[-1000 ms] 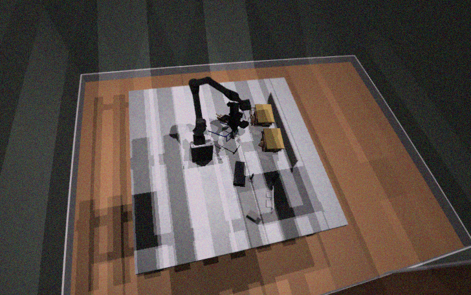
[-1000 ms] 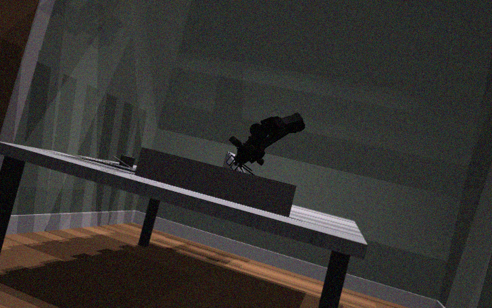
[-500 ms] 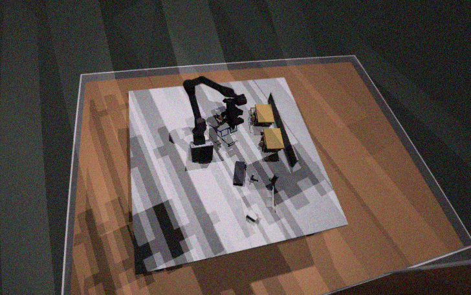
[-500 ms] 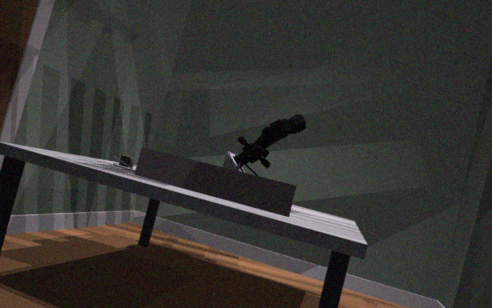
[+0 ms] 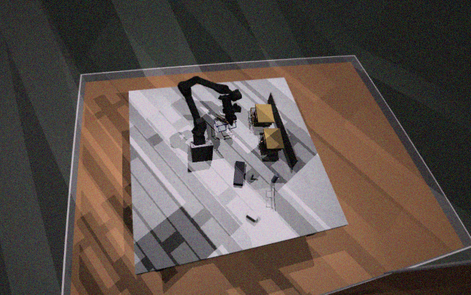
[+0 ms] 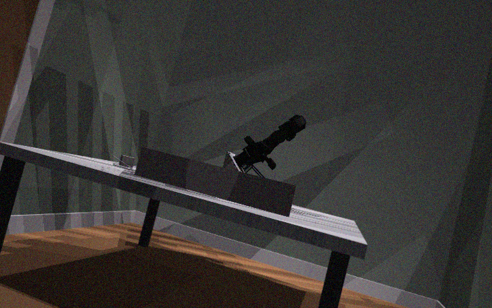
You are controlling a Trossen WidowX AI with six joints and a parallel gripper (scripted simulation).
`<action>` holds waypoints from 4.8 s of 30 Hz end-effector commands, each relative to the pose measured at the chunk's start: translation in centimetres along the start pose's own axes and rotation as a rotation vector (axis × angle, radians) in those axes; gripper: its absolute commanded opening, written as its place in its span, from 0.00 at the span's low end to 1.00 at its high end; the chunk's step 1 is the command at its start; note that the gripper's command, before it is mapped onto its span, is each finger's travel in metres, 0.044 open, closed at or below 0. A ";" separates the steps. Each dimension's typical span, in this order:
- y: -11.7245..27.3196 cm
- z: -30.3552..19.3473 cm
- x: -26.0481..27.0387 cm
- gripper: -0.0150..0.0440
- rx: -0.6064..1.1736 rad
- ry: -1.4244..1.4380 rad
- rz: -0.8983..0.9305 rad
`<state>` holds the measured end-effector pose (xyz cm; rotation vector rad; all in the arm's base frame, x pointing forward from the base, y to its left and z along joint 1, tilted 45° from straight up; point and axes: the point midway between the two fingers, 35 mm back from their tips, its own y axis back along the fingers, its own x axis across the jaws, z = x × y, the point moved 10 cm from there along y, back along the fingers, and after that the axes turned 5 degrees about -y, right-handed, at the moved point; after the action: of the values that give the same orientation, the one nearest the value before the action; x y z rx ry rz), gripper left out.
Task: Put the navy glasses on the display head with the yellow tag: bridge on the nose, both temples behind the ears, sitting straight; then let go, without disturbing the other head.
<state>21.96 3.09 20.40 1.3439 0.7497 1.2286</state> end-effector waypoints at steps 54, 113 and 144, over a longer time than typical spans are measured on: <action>7.7 -8.1 3.1 0.25 -0.225 -1.571 0.393; 9.3 -9.8 2.8 0.25 -0.098 -2.045 0.592; 0.7 -0.2 0.7 0.25 0.004 -1.796 0.021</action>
<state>20.77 4.43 21.77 1.7652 -0.6055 -0.2666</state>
